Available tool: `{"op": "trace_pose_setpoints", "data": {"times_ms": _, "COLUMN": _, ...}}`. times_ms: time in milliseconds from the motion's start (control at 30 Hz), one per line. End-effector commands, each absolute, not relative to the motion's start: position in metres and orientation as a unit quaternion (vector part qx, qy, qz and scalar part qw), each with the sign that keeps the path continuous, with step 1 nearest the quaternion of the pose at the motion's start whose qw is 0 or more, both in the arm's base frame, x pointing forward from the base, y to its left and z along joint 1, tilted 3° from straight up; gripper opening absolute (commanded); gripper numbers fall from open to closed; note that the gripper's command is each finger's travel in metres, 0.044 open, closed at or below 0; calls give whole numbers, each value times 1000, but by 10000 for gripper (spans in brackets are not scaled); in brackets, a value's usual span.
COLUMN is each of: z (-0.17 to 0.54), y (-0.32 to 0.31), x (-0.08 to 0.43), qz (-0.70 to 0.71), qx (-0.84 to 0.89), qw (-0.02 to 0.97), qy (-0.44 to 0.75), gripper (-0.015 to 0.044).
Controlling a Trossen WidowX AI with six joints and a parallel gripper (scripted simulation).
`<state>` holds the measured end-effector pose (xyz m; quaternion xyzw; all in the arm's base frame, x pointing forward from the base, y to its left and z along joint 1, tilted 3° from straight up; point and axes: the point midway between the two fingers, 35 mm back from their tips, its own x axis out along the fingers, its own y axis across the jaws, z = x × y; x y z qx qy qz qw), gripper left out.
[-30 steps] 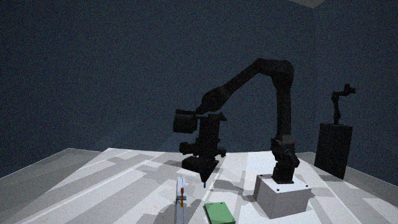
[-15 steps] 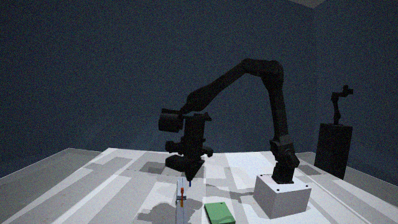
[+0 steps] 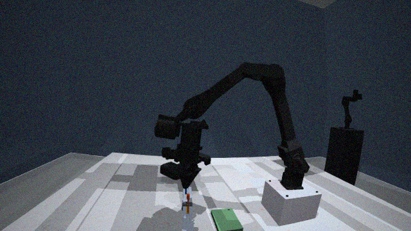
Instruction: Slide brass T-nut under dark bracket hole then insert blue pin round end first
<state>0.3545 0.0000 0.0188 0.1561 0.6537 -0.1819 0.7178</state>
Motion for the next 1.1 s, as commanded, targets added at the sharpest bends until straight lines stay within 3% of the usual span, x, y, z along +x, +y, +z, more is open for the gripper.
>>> {"op": "trace_pose_setpoints", "data": {"times_ms": 0, "z": 2, "y": -2, "x": 347, "qz": -185, "qx": 154, "qw": 714, "qy": 657, "gripper": -150}}
{"op": "trace_pose_setpoints", "data": {"times_ms": 1067, "z": -4, "y": -2, "x": 353, "qz": -185, "qx": 154, "qw": 714, "qy": 657, "gripper": -150}}
